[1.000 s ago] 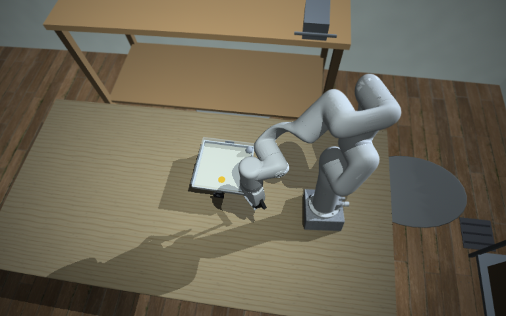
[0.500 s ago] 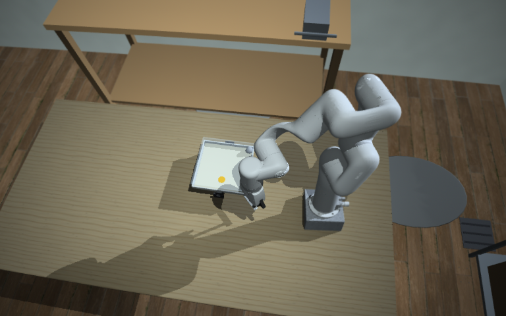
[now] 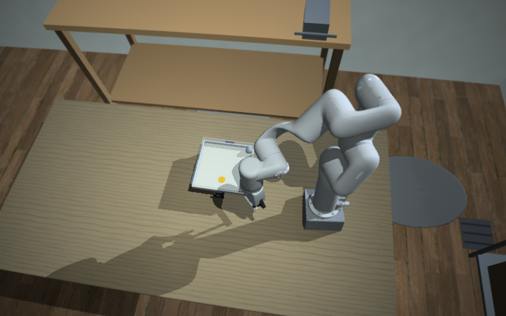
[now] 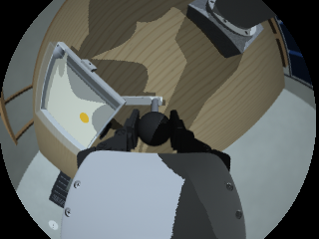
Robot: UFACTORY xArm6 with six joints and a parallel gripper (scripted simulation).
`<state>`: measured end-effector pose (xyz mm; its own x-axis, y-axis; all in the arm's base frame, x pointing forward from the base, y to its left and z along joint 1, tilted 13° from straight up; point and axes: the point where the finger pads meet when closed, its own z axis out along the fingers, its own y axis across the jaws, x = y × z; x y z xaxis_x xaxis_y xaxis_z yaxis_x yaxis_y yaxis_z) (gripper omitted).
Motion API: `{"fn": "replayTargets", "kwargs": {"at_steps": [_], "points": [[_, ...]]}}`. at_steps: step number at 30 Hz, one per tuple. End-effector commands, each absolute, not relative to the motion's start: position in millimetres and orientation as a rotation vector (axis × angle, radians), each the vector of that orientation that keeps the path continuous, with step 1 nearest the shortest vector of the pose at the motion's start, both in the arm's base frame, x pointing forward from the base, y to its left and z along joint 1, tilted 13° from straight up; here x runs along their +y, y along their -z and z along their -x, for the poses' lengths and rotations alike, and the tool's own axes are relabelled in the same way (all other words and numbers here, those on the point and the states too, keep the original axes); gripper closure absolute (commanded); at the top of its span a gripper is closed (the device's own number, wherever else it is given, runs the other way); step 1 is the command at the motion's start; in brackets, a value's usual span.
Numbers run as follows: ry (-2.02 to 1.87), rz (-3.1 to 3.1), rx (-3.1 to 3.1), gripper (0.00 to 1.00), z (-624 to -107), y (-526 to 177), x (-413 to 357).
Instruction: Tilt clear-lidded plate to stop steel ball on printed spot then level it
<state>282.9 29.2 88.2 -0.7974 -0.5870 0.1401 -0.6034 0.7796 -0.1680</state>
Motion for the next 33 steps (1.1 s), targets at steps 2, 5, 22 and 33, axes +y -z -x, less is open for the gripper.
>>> {"fn": "replayTargets", "kwargs": {"at_steps": [2, 5, 22, 33], "points": [[-0.315, -0.968, -2.891, 1.00, -284.2, -89.2, 29.5], [-0.315, -0.968, -2.891, 1.00, -284.2, -89.2, 29.5], [-0.315, -0.968, -2.891, 1.00, -286.0, -88.8, 30.8], [-0.315, -0.968, -2.891, 1.00, -286.1, -88.6, 30.9]]}}
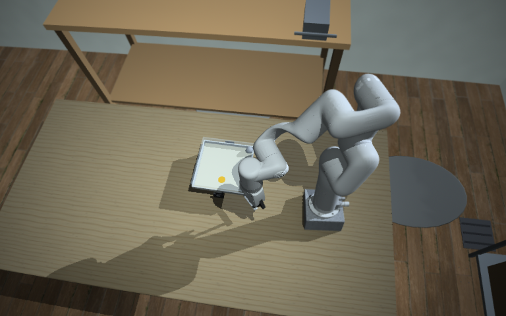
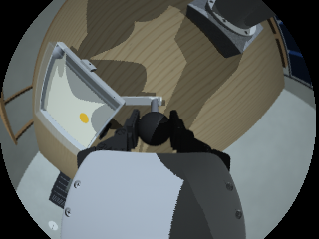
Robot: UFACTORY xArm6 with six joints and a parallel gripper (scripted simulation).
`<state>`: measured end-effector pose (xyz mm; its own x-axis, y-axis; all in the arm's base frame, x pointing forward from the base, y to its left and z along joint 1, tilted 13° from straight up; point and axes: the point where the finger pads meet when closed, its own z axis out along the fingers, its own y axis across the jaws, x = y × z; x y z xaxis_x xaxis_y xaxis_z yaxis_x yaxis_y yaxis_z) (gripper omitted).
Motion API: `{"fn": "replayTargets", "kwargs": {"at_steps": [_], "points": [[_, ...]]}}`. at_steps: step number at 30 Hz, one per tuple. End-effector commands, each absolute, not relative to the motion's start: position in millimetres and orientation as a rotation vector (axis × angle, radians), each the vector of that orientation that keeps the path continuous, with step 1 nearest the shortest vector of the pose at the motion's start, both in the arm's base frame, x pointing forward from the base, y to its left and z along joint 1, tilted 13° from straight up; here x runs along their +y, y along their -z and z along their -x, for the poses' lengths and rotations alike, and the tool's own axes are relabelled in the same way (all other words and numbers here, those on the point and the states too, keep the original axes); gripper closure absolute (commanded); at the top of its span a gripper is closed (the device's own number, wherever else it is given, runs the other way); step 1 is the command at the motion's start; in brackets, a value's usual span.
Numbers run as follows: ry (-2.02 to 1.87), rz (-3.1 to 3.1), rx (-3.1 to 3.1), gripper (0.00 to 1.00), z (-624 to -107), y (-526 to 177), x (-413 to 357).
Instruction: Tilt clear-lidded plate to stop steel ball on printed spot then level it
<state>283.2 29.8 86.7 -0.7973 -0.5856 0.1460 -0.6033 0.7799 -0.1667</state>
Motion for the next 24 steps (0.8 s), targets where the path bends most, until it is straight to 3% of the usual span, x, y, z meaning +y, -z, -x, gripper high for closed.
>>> {"fn": "replayTargets", "kwargs": {"at_steps": [1, 24], "points": [[-0.315, -0.968, -2.891, 1.00, -285.8, -88.5, 30.7], [-0.315, -0.968, -2.891, 1.00, -286.6, -89.0, 31.2]]}}
